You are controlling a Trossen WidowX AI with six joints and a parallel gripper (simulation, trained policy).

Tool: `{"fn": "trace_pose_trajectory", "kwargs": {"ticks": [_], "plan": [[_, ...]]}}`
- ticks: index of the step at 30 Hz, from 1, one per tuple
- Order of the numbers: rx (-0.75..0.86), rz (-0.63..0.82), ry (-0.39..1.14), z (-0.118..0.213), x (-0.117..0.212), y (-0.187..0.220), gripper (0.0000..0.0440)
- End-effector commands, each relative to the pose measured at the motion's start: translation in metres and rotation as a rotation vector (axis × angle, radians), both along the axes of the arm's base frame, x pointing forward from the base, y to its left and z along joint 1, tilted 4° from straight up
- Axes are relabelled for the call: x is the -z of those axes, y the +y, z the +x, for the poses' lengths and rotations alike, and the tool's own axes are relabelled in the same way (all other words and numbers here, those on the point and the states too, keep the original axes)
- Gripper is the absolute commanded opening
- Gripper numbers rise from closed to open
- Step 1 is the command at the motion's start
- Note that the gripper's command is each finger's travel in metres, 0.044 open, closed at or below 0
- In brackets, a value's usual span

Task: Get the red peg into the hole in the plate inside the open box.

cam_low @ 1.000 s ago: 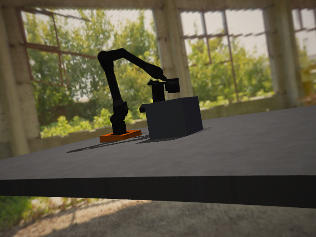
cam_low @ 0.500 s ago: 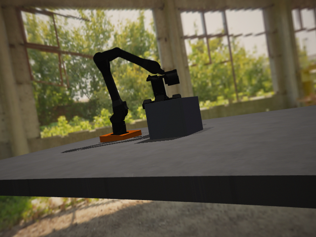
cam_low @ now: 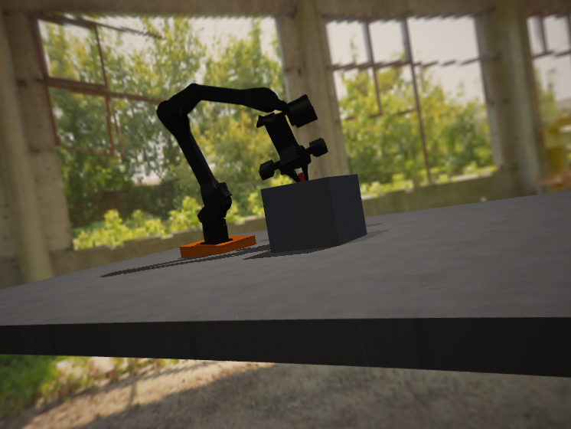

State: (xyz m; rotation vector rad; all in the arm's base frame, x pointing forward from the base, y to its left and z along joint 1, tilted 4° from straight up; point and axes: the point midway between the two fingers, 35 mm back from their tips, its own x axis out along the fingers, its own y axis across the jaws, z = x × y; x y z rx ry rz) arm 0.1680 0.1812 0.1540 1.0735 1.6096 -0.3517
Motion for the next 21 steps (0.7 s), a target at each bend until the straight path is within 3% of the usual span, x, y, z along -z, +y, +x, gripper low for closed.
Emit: {"fn": "trace_pose_trajectory", "kwargs": {"ticks": [1,12,21], "plan": [[0.008,0.013,-0.067,0.007,-0.021,-0.007,0.0000],[0.107,-0.027,-0.225,0.034,-0.070,-0.043,0.0000],[0.229,-0.118,-0.271,0.056,-0.087,-0.084,0.0000]]}}
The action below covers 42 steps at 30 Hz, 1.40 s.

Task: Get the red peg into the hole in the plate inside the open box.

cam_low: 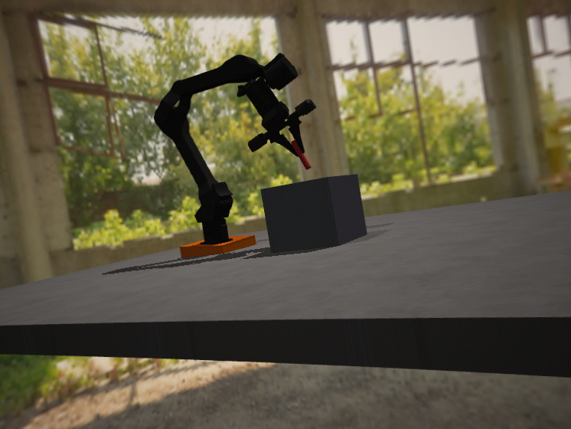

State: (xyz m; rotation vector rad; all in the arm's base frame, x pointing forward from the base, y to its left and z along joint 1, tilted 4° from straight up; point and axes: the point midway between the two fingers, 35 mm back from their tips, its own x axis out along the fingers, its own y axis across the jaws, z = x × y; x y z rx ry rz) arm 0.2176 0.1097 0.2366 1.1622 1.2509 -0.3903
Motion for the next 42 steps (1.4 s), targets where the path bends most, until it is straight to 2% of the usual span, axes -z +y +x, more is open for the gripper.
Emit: {"fn": "trace_pose_trajectory", "kwargs": {"ticks": [1,19,30,42], "plan": [[0.051,-0.035,-0.005,0.008,-0.004,-0.017,0.0000],[0.217,-0.102,0.109,0.042,0.010,-0.077,0.0000],[0.240,-0.093,0.167,0.063,0.026,-0.098,0.0000],[0.219,-0.072,0.224,0.084,0.058,-0.109,0.0000]]}}
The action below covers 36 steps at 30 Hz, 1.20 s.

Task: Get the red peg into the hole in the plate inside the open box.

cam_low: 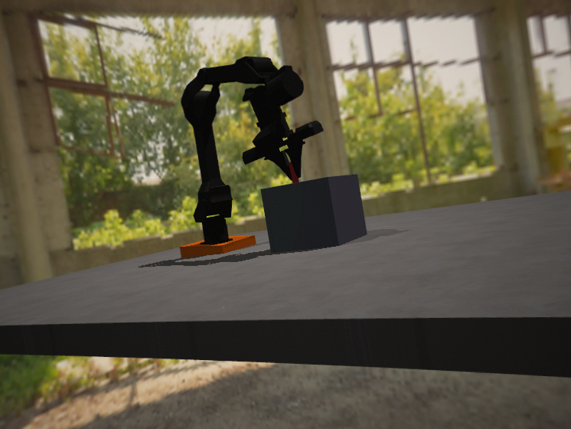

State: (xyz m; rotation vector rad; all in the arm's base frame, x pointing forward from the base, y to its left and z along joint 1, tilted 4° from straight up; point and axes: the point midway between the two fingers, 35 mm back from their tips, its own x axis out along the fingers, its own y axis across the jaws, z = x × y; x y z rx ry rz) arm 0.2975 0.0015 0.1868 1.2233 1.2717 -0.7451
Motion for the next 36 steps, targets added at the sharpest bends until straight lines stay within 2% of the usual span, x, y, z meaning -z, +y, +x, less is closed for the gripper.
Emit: {"fn": "trace_pose_trajectory", "kwargs": {"ticks": [1,25,28,32,33,36], "plan": [[-0.015,0.015,0.016,0.005,0.011,-0.001,0.0000],[-0.157,0.070,0.027,0.038,0.070,0.013,0.0000],[-0.174,0.064,0.030,0.039,0.077,0.013,0.0054],[-0.193,0.061,0.040,0.040,0.084,0.013,0.0147],[-0.196,0.061,0.042,0.040,0.085,0.014,0.0161],[-0.198,0.079,0.060,0.040,0.083,0.014,0.0159]]}}
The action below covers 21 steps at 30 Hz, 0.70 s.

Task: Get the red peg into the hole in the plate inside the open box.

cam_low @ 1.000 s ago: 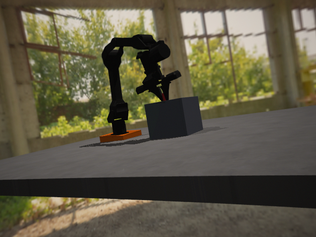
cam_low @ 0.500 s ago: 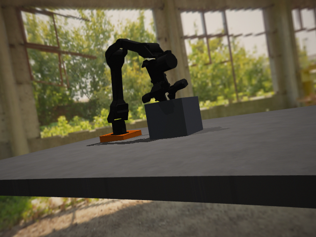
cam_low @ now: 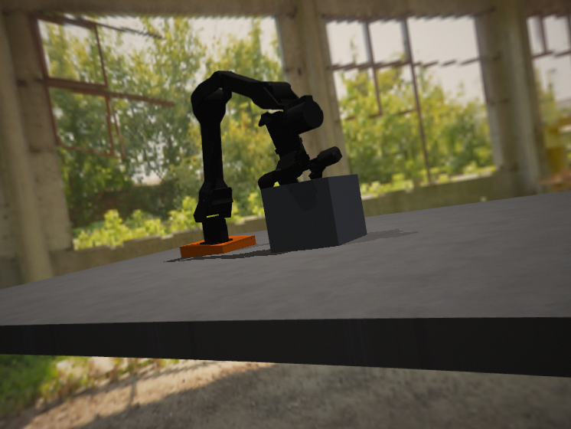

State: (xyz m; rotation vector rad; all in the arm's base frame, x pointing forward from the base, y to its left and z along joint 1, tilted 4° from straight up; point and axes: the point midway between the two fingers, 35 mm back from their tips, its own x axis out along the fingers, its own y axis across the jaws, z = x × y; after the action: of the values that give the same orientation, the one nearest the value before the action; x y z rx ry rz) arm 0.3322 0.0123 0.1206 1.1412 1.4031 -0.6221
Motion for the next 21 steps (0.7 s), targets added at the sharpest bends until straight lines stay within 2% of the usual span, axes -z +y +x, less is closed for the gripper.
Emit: {"fn": "trace_pose_trajectory", "kwargs": {"ticks": [1,21], "plan": [[-0.041,0.032,0.033,0.006,0.015,0.003,0.0159],[-0.082,0.186,-0.052,0.039,-0.024,0.003,0.0152]]}}
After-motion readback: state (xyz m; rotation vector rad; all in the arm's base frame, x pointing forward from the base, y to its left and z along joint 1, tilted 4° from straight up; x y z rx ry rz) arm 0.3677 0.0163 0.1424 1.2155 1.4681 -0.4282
